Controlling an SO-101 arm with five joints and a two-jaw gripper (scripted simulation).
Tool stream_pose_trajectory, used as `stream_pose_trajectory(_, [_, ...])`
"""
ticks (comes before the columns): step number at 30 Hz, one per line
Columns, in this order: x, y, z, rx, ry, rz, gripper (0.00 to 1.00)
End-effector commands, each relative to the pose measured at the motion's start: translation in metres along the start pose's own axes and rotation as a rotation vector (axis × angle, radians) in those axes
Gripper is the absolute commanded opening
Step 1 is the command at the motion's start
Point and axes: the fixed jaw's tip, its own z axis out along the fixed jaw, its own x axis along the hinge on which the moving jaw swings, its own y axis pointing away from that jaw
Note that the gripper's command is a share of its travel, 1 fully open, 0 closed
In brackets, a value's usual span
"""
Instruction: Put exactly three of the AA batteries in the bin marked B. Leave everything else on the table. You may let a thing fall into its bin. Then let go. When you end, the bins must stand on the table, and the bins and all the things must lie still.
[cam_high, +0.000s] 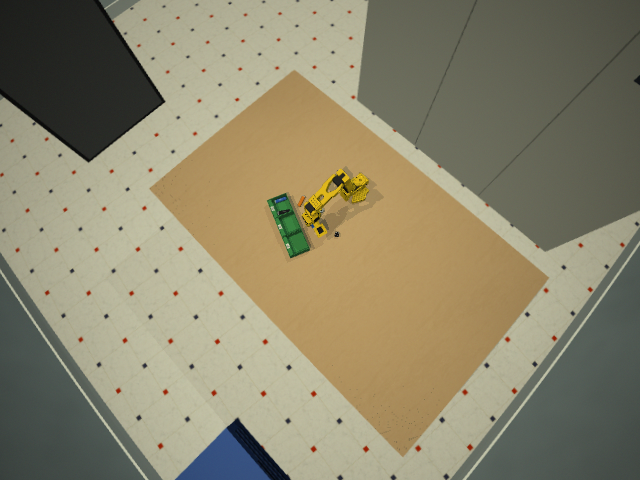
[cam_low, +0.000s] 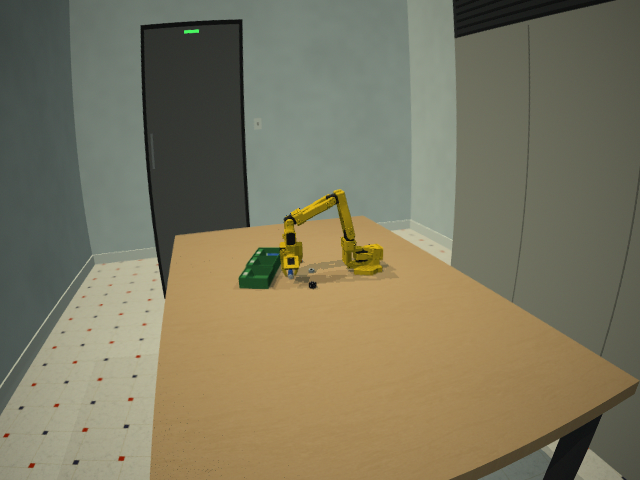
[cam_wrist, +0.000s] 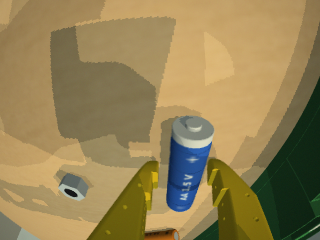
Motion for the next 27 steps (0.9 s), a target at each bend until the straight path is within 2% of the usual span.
stream_pose_trajectory(1, [-0.002,-0.0029,-0.0026,0.025,-0.004,-0.015,0.09])
stream_pose_trajectory(15, [-0.002,-0.0029,-0.0026,0.025,-0.004,-0.015,0.01])
stream_pose_trajectory(27, [-0.002,-0.0029,-0.0026,0.025,-0.004,-0.015,0.0])
